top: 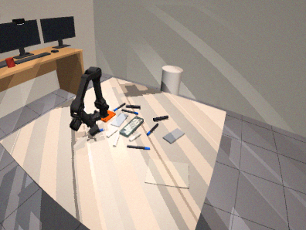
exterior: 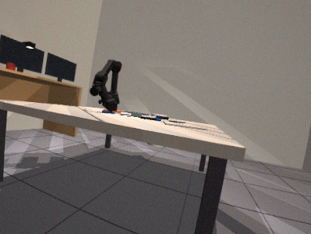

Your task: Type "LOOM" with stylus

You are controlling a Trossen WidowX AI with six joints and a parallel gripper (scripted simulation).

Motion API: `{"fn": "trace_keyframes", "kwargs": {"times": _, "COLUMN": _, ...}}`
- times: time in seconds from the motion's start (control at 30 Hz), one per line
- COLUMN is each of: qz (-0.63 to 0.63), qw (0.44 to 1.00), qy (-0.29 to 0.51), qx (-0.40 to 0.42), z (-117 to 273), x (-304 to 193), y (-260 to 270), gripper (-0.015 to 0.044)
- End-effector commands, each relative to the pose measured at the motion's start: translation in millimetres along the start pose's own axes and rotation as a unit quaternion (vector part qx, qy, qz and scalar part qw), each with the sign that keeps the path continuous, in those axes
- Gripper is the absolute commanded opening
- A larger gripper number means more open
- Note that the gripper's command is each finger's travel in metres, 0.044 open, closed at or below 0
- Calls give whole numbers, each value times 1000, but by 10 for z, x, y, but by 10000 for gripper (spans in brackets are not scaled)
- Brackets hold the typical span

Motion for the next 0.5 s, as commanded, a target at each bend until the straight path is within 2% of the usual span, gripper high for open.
{"fn": "trace_keyframes", "kwargs": {"times": 0.0, "qz": 0, "qw": 1000, "qy": 1, "qx": -1, "z": 3, "x": -1, "y": -4, "gripper": 0}}
{"fn": "trace_keyframes", "kwargs": {"times": 0.33, "qz": 0, "qw": 1000, "qy": 0, "qx": 0, "z": 404, "x": 225, "y": -23, "gripper": 0}}
{"fn": "trace_keyframes", "kwargs": {"times": 0.47, "qz": 0, "qw": 1000, "qy": 0, "qx": 0, "z": 437, "x": 248, "y": -22, "gripper": 0}}
Point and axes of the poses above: the point midway between the two fingers, 35 mm back from their tips, its own z axis back along the fingers, its own y axis across the jaws, x = y × z, the point moved 4 cm from there along z, back along the fingers, and after that the axes turned 5 degrees about z, right-handed, at the moved point
